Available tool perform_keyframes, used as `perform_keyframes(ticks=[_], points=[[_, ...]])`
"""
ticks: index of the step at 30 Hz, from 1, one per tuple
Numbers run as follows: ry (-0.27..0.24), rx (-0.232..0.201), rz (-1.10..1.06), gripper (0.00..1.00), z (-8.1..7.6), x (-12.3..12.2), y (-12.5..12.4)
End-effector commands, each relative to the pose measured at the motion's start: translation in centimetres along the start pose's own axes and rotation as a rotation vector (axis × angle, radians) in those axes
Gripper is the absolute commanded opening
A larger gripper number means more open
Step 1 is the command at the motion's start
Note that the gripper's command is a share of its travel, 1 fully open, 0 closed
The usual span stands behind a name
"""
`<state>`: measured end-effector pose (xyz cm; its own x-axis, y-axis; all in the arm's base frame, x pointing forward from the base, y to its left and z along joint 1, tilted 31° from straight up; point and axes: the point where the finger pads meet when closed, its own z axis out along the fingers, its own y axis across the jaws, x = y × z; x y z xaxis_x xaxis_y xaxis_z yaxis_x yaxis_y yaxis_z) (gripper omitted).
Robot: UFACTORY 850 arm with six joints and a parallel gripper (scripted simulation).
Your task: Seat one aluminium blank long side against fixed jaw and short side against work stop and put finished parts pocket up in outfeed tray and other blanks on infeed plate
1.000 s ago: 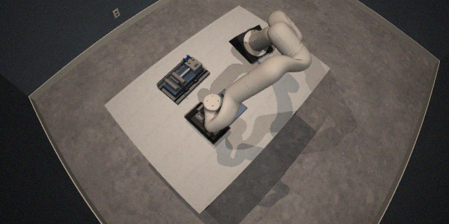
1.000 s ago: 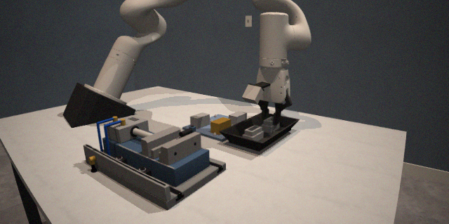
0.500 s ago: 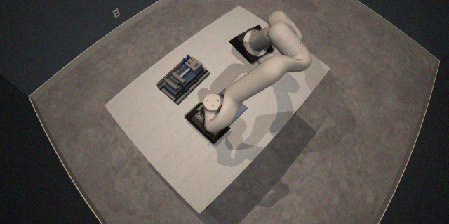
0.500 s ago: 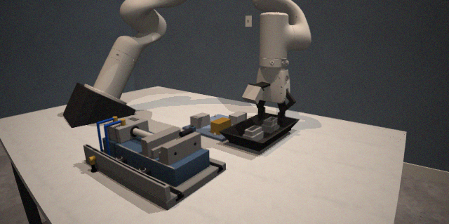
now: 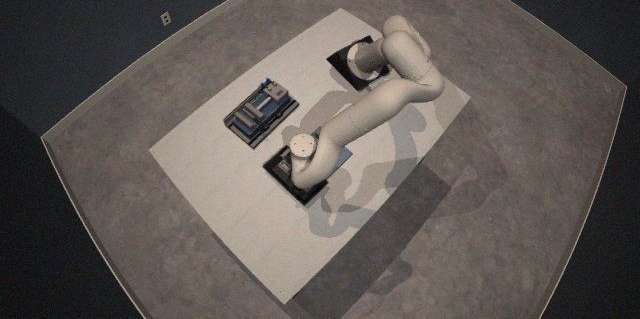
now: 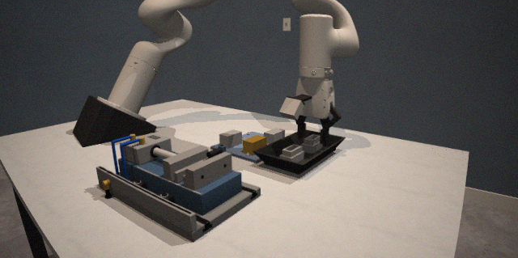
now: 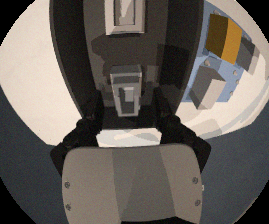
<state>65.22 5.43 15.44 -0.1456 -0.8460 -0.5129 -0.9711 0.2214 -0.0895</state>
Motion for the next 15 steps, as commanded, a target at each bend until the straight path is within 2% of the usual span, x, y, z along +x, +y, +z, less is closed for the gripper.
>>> perform_keyframes(ticks=[1, 9, 15], points=[[0.0, 0.002, 0.0, 0.69, -0.1, 0.0, -0.1], [0.0, 0.002, 0.0, 0.69, -0.5, 0.0, -0.1], [0.0, 0.002, 0.0, 0.69, -2.0, 0.0, -0.1]])
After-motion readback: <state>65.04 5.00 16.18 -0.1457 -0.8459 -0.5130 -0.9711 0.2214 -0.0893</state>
